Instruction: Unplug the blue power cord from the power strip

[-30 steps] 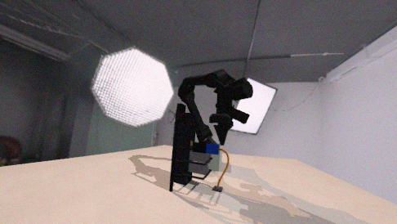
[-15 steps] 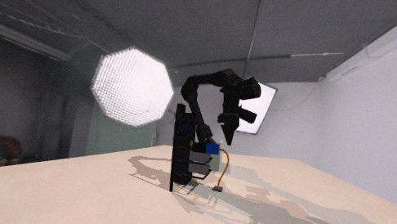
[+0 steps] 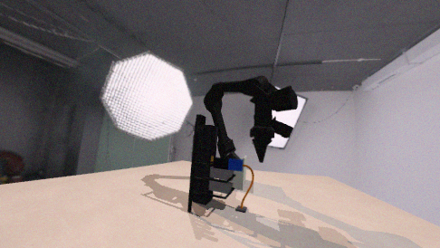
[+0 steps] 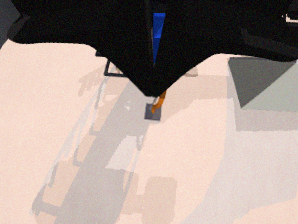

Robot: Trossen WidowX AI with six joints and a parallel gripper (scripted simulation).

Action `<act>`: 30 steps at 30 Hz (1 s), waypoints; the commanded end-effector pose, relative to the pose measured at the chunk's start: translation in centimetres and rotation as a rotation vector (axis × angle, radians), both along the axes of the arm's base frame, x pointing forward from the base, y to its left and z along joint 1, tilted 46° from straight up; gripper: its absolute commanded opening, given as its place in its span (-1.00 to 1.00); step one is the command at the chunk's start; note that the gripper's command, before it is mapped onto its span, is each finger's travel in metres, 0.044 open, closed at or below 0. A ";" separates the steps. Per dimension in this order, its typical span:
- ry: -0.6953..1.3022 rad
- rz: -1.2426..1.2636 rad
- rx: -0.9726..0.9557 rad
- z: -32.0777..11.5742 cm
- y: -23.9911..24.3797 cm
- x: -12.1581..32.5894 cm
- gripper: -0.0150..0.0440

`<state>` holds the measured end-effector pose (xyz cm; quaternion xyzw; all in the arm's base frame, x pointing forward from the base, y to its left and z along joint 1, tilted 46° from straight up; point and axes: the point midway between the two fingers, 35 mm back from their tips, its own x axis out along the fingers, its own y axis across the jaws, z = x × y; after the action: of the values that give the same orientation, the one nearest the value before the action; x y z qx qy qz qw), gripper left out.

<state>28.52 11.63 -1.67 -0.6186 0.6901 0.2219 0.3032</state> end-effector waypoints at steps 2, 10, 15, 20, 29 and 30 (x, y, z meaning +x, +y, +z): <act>-0.009 -0.005 0.010 -0.1 0.4 0.4 -0.49; -0.009 -0.005 0.010 -0.1 0.5 0.3 -0.49; -0.008 -0.005 0.010 -0.1 0.5 0.2 -0.49; -0.008 -0.005 0.010 -0.2 0.4 0.1 -0.49; -0.008 -0.005 0.010 -0.3 0.3 0.0 -0.49; -0.008 -0.005 0.010 -0.3 0.3 0.0 -0.49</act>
<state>28.70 11.99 -1.88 -0.6186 0.6876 0.2213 0.3091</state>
